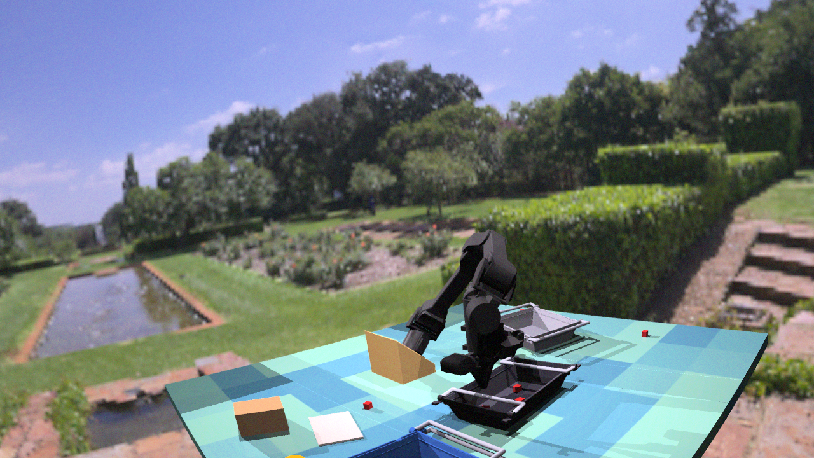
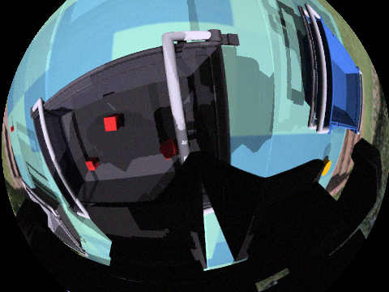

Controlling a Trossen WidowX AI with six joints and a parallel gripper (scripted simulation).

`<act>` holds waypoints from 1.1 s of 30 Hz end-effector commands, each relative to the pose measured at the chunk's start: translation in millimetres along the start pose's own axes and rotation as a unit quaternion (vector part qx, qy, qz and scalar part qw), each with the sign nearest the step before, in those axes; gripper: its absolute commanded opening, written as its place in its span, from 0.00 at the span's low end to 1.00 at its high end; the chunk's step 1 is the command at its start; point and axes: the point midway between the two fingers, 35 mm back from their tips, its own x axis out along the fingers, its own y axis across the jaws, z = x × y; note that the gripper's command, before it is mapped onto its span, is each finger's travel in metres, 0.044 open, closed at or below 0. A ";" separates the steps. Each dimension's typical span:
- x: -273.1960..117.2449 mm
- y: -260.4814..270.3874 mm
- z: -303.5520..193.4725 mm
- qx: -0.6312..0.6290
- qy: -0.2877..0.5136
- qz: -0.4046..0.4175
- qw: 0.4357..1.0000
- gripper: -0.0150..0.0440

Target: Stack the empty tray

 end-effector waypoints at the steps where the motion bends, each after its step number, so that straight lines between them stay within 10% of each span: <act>1: 0.0 0.0 0.0 0.000 0.000 0.000 1.000 0.25; 20: 0.0 0.0 0.0 0.000 0.000 0.000 1.000 0.25; 33: -10.4 4.7 0.7 -0.004 0.006 0.004 1.000 0.83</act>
